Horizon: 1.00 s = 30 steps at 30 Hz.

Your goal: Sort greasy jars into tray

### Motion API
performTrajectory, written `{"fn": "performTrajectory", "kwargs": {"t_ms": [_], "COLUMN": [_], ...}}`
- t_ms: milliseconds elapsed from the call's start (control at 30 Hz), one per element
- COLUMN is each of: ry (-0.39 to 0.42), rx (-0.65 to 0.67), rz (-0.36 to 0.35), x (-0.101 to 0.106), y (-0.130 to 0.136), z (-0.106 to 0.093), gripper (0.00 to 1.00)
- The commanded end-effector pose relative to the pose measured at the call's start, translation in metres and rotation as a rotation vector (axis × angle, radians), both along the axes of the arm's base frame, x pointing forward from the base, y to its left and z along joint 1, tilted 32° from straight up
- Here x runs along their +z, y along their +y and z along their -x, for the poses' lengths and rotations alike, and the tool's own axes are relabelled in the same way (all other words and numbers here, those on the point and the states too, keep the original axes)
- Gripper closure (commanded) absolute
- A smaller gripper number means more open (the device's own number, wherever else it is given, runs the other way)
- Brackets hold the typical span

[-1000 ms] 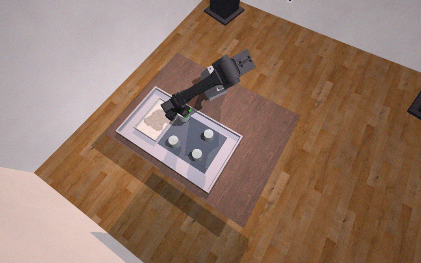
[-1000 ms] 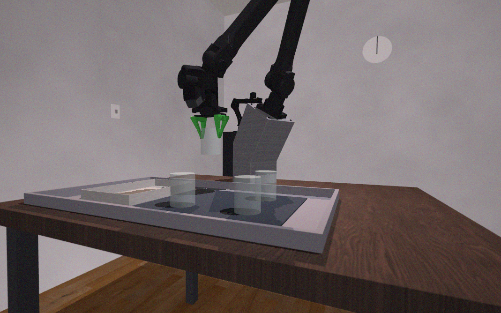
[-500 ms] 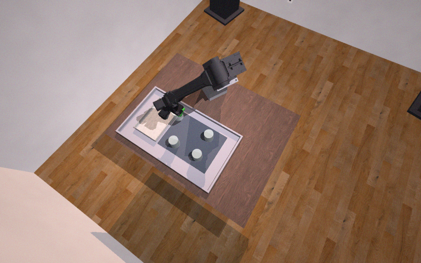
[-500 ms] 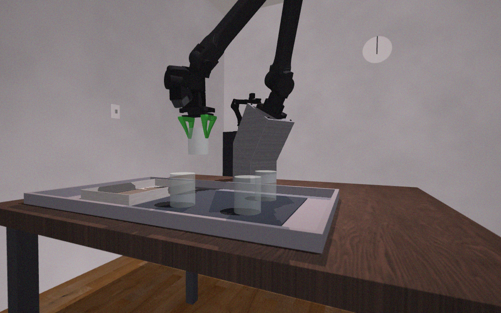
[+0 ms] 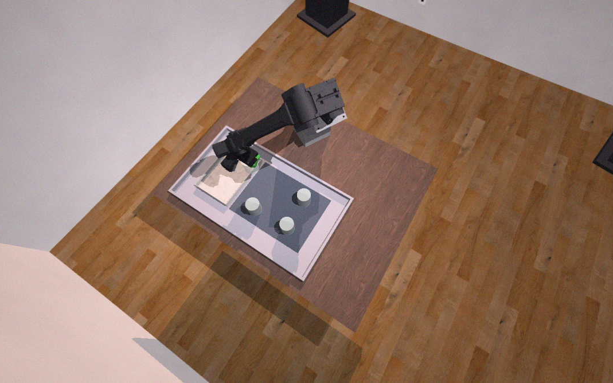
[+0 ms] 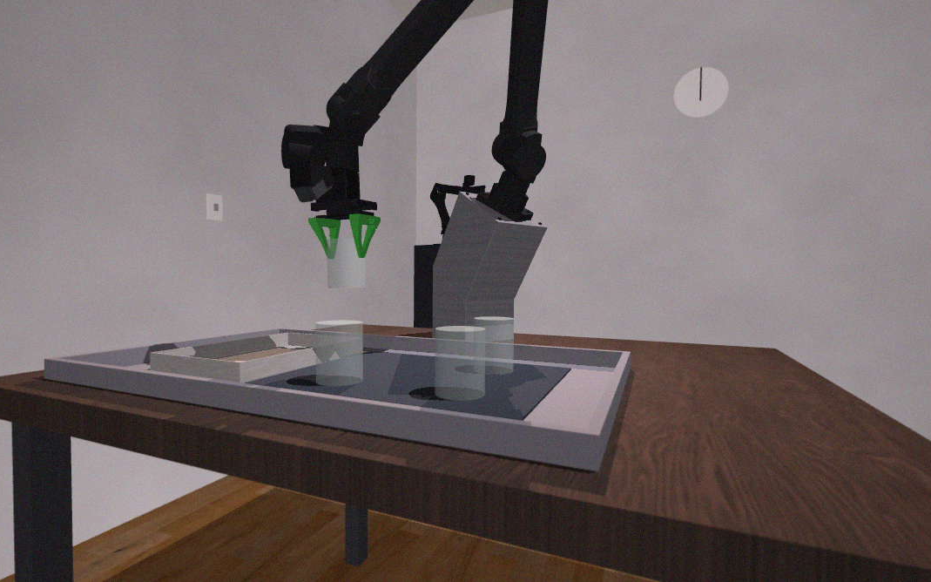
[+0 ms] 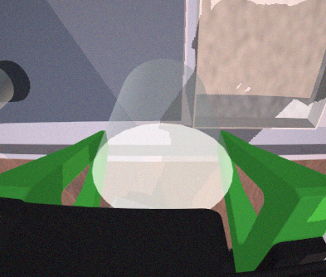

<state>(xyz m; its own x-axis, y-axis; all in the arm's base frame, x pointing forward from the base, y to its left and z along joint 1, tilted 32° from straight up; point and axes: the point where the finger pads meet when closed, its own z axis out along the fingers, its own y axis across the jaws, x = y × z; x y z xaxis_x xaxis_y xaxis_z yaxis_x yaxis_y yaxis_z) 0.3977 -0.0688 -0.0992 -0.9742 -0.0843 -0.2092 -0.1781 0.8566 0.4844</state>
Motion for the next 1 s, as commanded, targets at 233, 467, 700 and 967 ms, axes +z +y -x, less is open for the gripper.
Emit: {"fn": "performTrajectory", "kwargs": {"t_ms": [233,467,700,967], "ry": [-0.042,-0.042,-0.042,-0.042], "rx": [-0.005,-0.005,-0.005,-0.005], "rz": [0.014,0.014,0.014,0.014], "x": [-0.005,-0.011,-0.02,-0.027], "y": [-0.044,-0.058,-0.077,-0.093], "z": [-0.034,-0.041,-0.052,-0.061], "gripper": [1.0,1.0,1.0,1.0]}}
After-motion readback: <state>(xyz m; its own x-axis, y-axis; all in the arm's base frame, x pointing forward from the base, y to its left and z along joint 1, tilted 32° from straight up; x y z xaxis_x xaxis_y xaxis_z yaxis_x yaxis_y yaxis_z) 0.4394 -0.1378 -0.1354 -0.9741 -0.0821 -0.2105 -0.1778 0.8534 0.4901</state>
